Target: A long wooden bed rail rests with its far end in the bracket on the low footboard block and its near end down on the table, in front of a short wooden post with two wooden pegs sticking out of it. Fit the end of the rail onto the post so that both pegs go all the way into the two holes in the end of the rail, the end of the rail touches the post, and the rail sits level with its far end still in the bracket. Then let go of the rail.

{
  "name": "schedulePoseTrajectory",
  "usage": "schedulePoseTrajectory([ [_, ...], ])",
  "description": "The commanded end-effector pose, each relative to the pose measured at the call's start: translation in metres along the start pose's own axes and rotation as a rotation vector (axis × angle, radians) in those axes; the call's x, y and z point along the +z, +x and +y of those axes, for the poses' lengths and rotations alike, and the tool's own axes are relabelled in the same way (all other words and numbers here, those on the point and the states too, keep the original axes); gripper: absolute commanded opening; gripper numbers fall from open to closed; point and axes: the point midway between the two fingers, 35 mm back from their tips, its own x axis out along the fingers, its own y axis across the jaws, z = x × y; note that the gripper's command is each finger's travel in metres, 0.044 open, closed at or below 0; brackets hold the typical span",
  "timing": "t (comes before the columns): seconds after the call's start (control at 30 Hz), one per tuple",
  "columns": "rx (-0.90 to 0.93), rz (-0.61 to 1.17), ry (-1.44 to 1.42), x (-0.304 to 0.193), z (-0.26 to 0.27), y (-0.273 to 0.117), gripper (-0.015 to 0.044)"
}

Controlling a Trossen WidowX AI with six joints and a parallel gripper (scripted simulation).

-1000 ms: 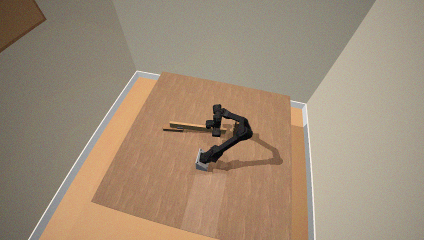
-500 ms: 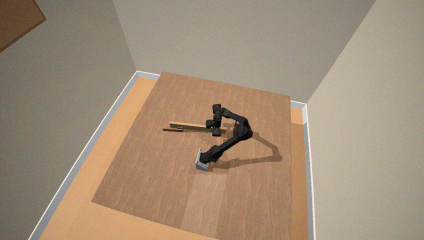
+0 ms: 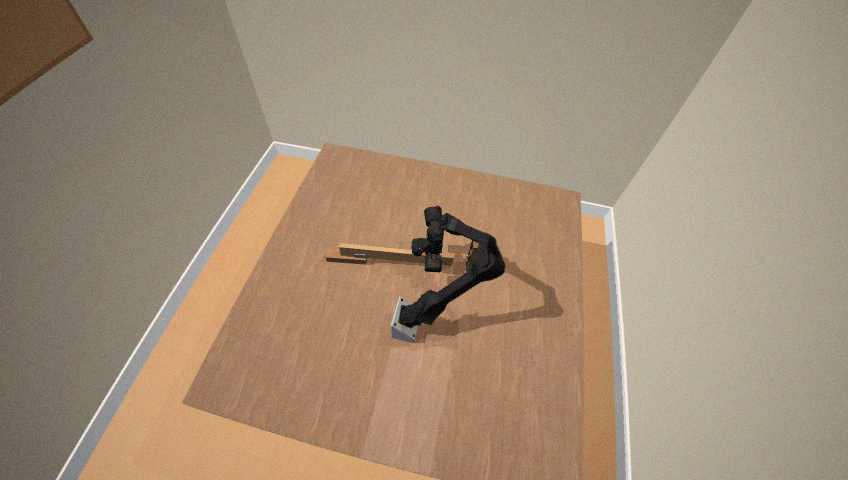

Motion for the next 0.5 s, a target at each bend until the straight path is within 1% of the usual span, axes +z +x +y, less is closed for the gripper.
schedulePoseTrajectory([
  [0.0, -0.004, -0.01, 0.001, 0.0019, -0.0011, -0.0044, 0.0],
  [0.47, -0.004, -0.011, 0.001, 0.0019, -0.0013, -0.0114, 0.0],
])
